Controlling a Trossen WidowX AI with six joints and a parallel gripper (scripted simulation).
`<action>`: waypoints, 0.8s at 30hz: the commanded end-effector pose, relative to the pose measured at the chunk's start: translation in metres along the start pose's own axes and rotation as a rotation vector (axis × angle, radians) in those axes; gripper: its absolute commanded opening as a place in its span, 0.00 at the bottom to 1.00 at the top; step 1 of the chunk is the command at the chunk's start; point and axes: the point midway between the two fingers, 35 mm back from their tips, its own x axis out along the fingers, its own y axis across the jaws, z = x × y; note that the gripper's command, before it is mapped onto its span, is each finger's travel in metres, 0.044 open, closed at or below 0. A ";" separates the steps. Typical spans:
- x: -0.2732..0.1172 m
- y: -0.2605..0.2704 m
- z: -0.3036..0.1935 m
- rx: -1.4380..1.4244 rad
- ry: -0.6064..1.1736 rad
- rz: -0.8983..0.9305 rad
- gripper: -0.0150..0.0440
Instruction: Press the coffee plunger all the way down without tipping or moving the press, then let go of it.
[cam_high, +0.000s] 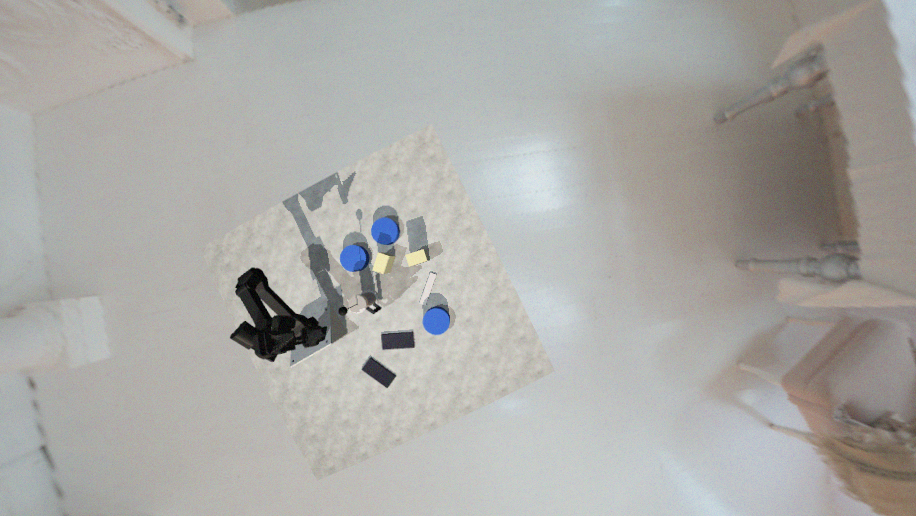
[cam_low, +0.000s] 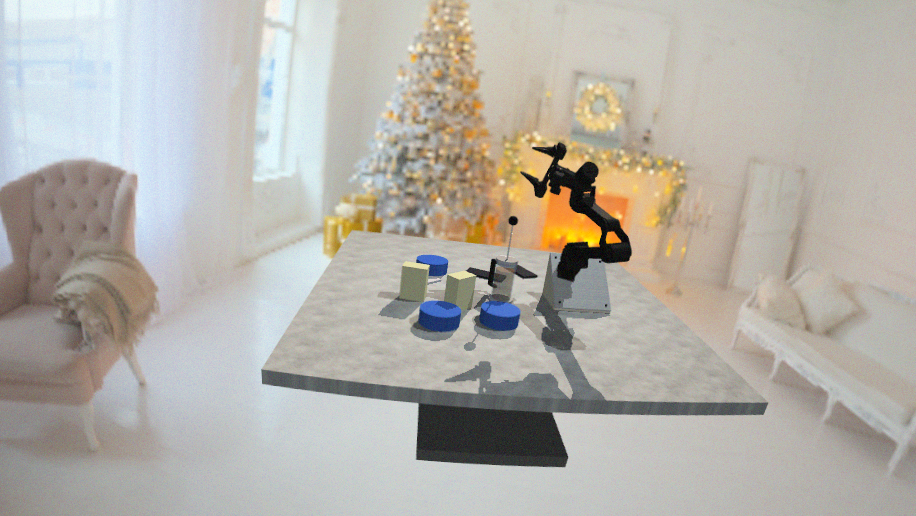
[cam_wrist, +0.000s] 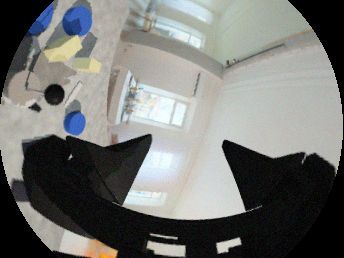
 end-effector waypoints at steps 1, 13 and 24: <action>0.007 0.035 -0.048 0.345 0.136 0.253 1.00; 0.008 0.050 -0.052 0.560 0.162 0.449 1.00; -0.006 0.072 -0.027 0.887 0.192 0.619 1.00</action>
